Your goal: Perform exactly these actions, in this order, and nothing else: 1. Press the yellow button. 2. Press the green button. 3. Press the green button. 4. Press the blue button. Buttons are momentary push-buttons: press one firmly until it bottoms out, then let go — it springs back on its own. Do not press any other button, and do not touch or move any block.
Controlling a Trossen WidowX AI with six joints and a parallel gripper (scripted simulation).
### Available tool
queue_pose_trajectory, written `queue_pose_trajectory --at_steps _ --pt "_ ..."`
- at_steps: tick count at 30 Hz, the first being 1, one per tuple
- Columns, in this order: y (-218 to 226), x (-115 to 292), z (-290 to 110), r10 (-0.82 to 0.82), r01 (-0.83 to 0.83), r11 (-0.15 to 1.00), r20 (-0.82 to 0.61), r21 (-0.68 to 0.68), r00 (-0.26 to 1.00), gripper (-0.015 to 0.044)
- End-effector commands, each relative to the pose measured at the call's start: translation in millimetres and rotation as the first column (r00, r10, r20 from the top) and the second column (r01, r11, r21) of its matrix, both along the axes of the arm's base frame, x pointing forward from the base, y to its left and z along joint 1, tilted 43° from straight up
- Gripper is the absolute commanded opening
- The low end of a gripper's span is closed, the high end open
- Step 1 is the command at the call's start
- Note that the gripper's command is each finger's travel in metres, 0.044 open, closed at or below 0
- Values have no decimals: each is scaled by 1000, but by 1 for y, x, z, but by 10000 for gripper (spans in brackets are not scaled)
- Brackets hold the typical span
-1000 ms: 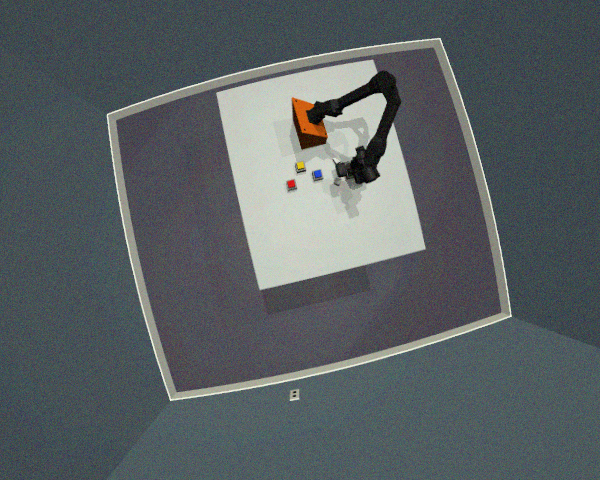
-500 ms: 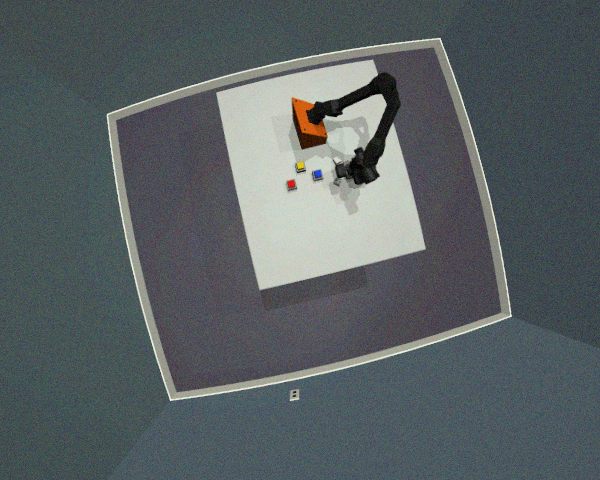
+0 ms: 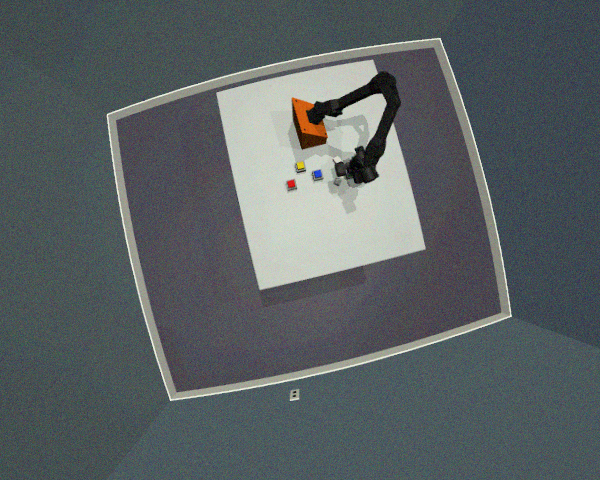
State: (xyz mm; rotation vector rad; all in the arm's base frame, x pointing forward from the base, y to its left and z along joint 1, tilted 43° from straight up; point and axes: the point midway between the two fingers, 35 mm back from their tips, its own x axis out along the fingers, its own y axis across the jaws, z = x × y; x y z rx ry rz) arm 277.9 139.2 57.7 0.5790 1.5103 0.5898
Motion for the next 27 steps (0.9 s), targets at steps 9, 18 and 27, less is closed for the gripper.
queue_pose_trajectory --at_steps 9,18,27 --pt "-54 3 59 -3 3 1000 11 -1 1000 20" --pt "-123 2 1 -8 8 1000 11 -27 1000 20" --pt "-180 -26 -52 -3 3 1000 9 -9 1000 20"
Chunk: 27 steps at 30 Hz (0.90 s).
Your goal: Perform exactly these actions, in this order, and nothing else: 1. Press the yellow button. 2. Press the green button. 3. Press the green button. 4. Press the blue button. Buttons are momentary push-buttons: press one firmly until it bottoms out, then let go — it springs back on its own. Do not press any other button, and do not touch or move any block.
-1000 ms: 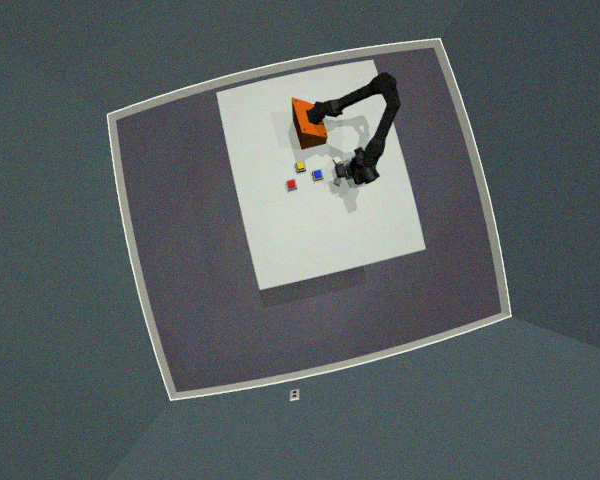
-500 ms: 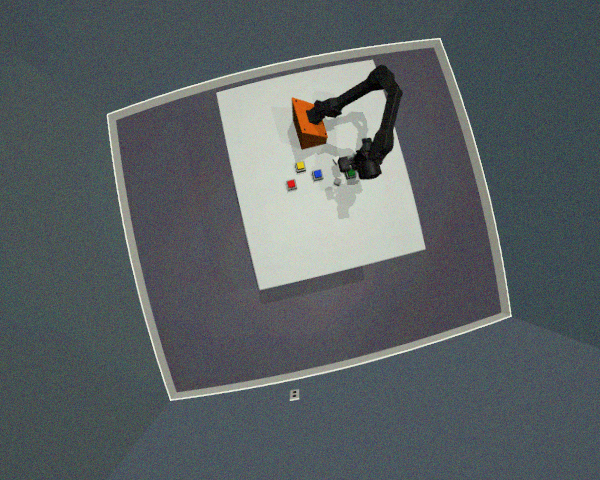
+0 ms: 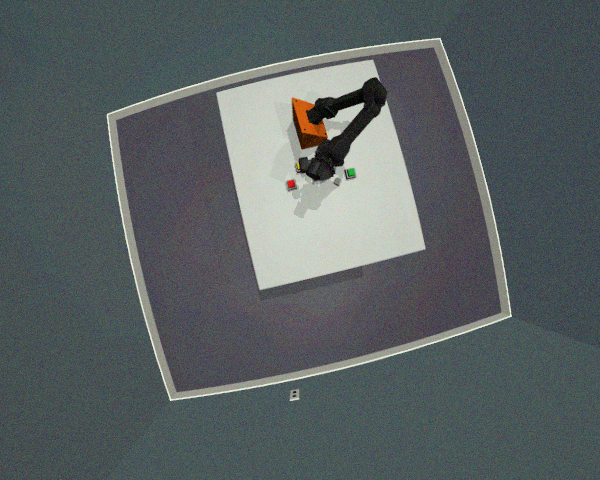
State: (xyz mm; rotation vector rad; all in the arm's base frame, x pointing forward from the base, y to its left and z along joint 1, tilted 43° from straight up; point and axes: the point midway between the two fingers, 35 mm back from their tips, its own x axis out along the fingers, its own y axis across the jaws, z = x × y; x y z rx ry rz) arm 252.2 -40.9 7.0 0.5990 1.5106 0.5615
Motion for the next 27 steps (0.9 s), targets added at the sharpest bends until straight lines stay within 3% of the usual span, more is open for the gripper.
queue_pose_trajectory --at_steps 1,7,27 --pt "0 -1 -2 26 -26 1000 19 -4 999 20" --pt "40 -1 -46 26 -26 1000 20 -2 999 20" --pt "59 -1 -66 26 -26 1000 20 -1 999 20"
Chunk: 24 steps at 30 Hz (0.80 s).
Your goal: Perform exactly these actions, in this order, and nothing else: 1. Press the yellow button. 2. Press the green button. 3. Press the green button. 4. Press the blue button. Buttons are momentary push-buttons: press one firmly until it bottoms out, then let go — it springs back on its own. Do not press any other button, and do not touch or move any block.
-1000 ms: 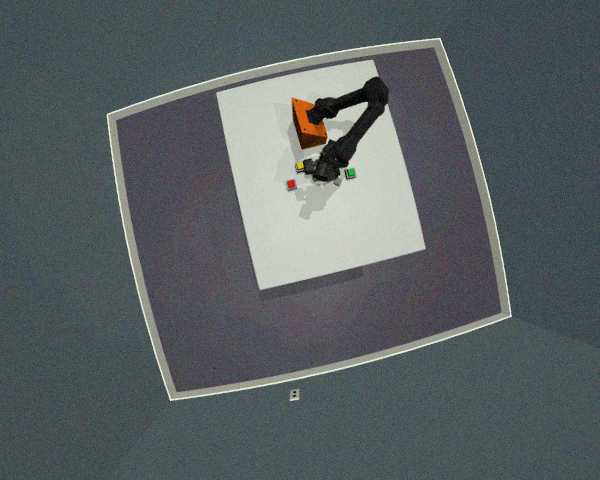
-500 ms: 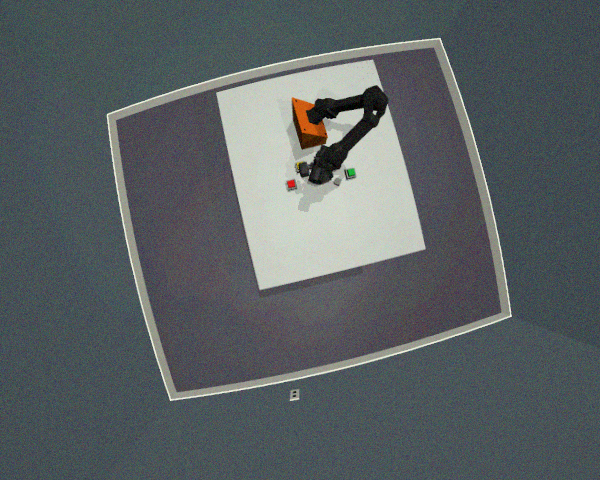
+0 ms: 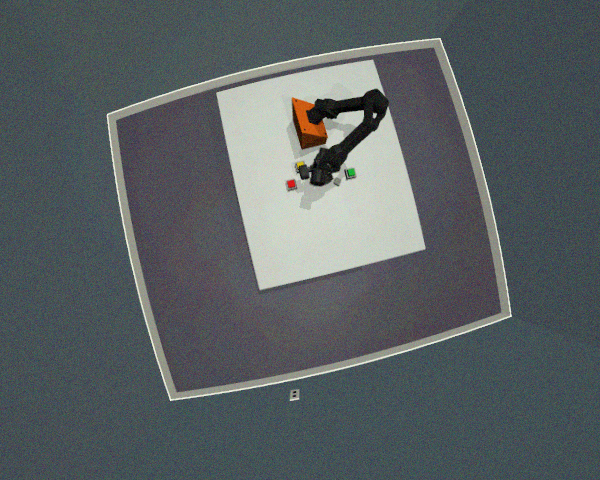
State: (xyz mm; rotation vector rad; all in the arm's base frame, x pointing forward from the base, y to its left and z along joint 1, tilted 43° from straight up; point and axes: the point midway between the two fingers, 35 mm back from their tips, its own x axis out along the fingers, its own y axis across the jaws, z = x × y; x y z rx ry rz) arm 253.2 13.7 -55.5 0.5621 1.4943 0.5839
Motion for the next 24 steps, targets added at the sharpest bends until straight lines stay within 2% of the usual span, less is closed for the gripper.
queue_pose_trajectory --at_steps 1,24 --pt "6 -2 -5 -2 2 1000 -10 7 1000 20" --pt "10 -3 -9 -2 2 1000 -10 8 1000 20"
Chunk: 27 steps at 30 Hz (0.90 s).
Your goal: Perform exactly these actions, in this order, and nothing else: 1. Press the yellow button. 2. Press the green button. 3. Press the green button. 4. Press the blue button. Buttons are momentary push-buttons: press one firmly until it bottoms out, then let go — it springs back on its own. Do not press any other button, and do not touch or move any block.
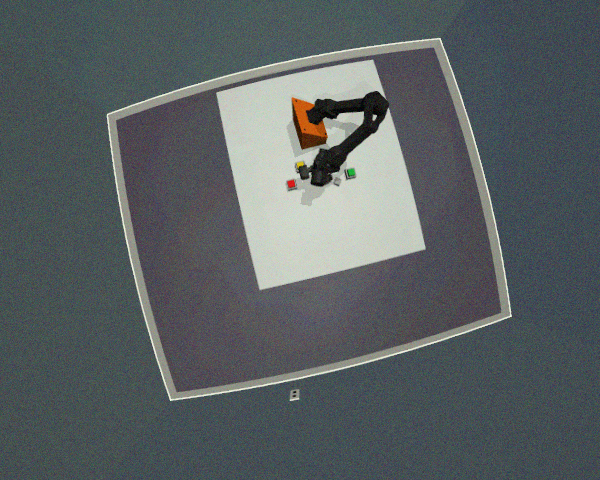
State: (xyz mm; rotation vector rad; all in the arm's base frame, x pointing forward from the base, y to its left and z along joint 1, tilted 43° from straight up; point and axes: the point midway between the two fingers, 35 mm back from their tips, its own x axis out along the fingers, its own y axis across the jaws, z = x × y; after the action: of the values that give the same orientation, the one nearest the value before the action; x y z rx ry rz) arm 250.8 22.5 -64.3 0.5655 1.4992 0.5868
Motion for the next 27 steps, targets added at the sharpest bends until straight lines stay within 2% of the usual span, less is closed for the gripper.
queue_pose_trajectory --at_steps 1,5,8,13,17,22,27 --pt "1 0 0 -4 4 1000 -5 4 1000 20" --pt "-20 0 22 -4 4 1000 -4 2 1000 20" --pt "-21 0 24 -4 4 1000 -5 3 1000 20" --pt "-5 13 54 5 -5 1000 2 -18 1000 151" --pt "32 23 114 20 -19 999 21 -42 1000 256" --pt "75 13 178 9 -8 1000 16 -22 1000 387" --pt "103 -7 222 -4 4 1000 -4 10 1000 400"
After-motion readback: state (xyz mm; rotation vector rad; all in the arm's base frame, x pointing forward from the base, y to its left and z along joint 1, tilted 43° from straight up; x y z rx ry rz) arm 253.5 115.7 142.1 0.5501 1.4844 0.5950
